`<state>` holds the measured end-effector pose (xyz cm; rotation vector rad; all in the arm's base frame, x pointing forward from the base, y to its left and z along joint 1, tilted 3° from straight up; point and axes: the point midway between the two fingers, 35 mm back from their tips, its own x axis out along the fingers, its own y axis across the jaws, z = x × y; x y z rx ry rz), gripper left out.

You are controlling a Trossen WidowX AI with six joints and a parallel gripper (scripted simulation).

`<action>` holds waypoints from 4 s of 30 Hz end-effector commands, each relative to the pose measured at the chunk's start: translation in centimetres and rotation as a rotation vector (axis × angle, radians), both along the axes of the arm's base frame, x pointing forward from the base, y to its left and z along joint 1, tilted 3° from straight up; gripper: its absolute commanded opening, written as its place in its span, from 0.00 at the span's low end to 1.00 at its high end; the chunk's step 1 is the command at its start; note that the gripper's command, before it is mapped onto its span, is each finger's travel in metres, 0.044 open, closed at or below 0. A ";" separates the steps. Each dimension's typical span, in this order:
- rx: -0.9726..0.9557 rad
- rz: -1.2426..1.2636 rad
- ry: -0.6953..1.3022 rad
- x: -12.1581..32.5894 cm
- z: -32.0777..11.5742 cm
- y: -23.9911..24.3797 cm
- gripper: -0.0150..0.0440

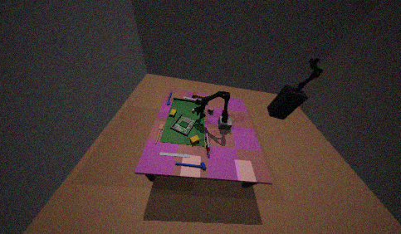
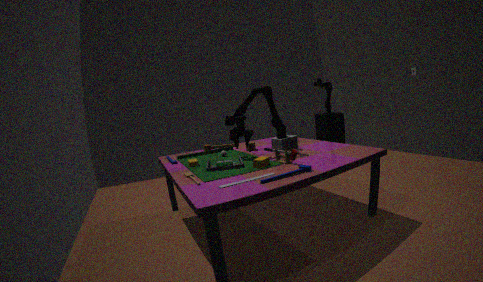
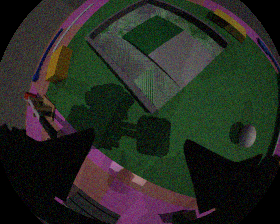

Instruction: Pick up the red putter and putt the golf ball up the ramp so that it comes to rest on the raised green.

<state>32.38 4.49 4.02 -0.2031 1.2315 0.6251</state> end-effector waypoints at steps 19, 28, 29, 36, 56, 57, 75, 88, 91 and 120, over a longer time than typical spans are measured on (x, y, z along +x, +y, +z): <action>-0.201 1.297 -0.225 -13.1 1.4 16.1 1.00; -0.201 1.297 -0.225 -12.9 -0.9 16.0 1.00; -0.201 1.297 -0.225 -12.9 -1.1 16.0 1.00; -0.201 1.297 -0.225 -12.8 -3.3 16.0 1.00; -0.201 1.297 -0.225 -12.6 -5.6 16.0 1.00; -0.198 1.291 -0.223 -12.6 -5.3 16.1 0.96; -0.198 1.291 -0.223 -12.6 -5.3 16.1 0.29; -0.198 1.291 -0.224 -12.6 0.7 16.4 0.25; -0.198 1.290 -0.224 -12.9 2.9 16.3 0.25; -0.286 0.705 -0.002 -7.3 5.8 6.6 0.25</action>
